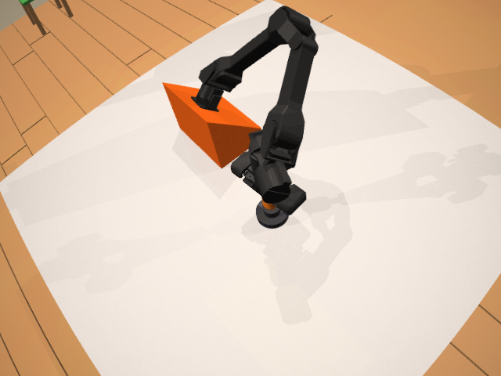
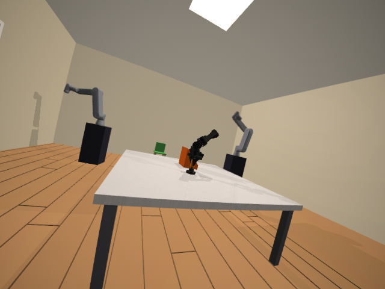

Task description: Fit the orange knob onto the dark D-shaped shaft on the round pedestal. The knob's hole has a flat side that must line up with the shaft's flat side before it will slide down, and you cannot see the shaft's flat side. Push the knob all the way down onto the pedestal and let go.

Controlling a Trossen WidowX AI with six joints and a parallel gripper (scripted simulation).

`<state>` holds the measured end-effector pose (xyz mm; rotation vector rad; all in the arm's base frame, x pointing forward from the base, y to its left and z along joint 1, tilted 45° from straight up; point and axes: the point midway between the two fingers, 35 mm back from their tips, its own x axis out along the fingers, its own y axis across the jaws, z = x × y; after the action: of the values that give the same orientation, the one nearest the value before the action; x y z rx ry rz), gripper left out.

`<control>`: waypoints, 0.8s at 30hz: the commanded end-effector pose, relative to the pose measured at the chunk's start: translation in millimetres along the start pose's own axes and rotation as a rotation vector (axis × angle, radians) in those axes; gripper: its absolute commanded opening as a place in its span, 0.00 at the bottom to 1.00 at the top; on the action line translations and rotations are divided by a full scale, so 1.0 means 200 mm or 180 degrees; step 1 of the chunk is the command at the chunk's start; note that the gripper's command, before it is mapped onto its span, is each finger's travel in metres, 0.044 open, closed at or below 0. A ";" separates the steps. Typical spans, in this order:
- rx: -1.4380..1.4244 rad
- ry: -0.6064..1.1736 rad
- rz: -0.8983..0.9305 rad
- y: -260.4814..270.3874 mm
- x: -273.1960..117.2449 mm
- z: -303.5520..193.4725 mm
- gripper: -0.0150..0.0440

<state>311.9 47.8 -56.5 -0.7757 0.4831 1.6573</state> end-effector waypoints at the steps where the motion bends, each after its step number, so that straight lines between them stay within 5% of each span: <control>1: -0.0022 -0.0004 -0.0001 0.00 0.01 0.00 0.25; 24: -0.0023 -0.0003 -0.0001 0.00 -0.02 0.00 0.25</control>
<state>311.8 47.3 -56.0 -0.7745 0.4824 1.6596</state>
